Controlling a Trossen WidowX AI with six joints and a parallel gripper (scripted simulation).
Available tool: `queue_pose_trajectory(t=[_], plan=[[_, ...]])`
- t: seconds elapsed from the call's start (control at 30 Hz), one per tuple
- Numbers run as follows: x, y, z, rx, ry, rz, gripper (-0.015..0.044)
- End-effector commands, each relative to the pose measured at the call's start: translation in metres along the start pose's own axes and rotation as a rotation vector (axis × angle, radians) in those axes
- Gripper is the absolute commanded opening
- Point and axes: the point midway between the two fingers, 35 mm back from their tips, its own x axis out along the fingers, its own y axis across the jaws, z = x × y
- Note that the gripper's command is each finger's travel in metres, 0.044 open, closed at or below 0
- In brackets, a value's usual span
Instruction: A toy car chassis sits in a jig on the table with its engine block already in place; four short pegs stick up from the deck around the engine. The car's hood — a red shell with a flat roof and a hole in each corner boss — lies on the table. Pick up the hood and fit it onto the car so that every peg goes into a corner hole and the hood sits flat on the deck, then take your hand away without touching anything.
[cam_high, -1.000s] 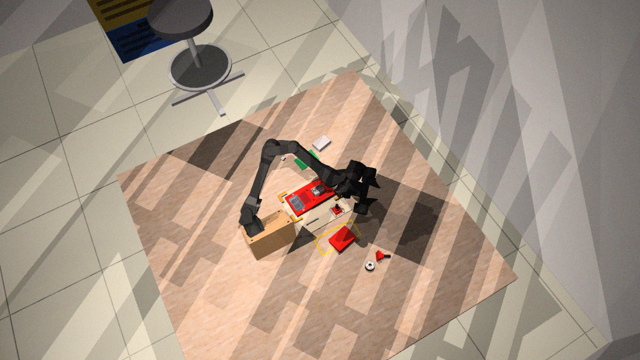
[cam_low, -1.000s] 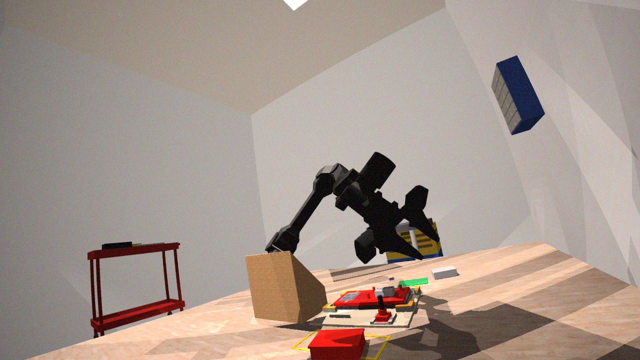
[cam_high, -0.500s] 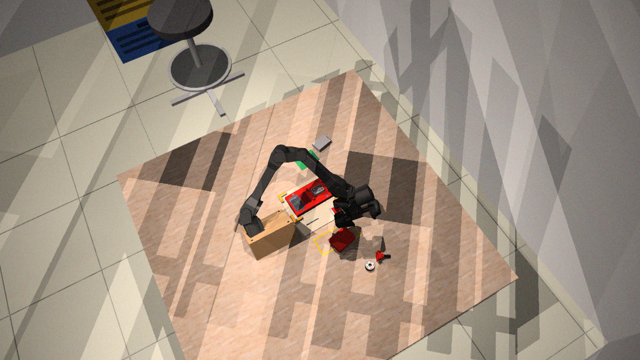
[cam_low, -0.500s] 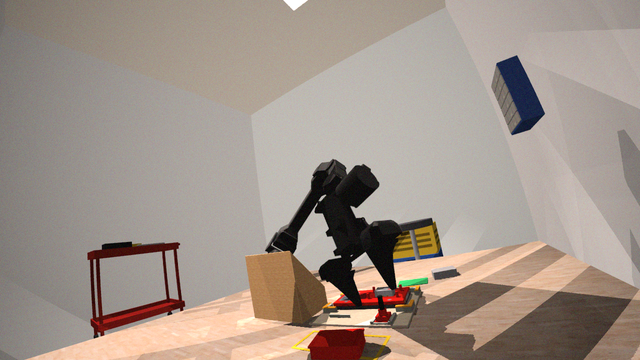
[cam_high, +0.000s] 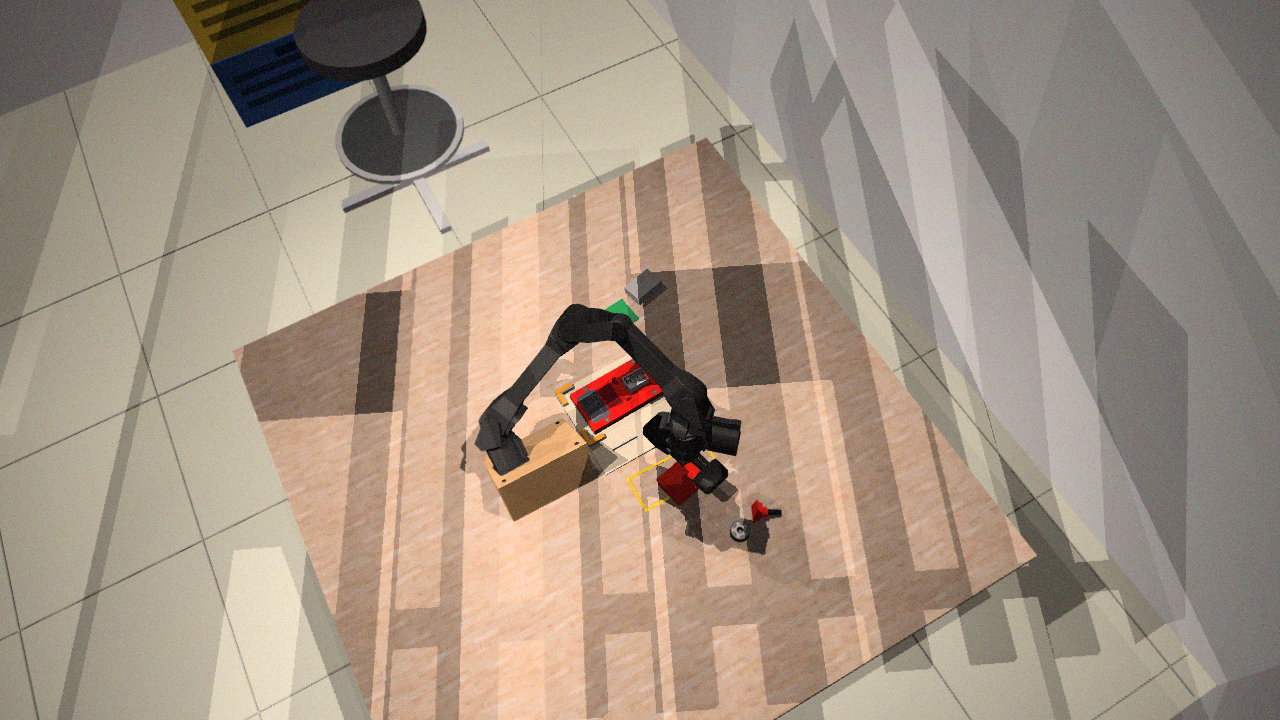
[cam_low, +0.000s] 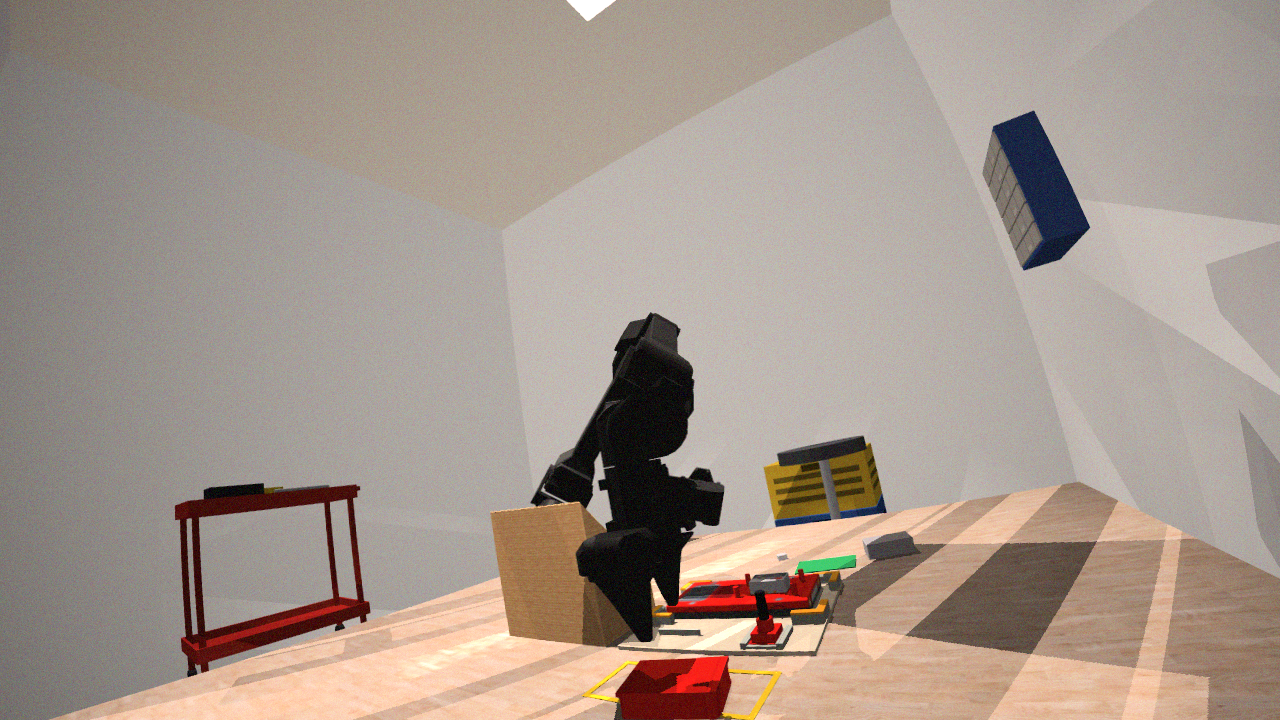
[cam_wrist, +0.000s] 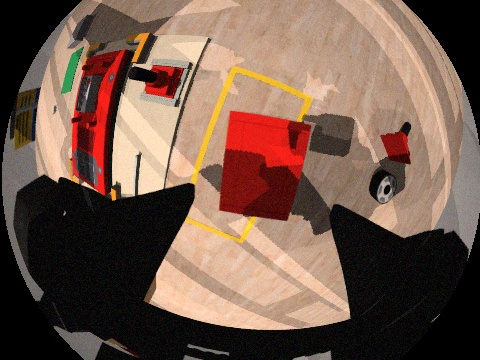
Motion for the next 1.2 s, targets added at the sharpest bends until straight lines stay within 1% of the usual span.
queue_pose_trajectory(t=[0.0, 1.17], plan=[[-0.001, 0.0, 0.001, 0.018, 0.003, 0.003, 0.044], [0.02, 0.0, 0.002, 0.018, 0.003, 0.003, 0.044]])
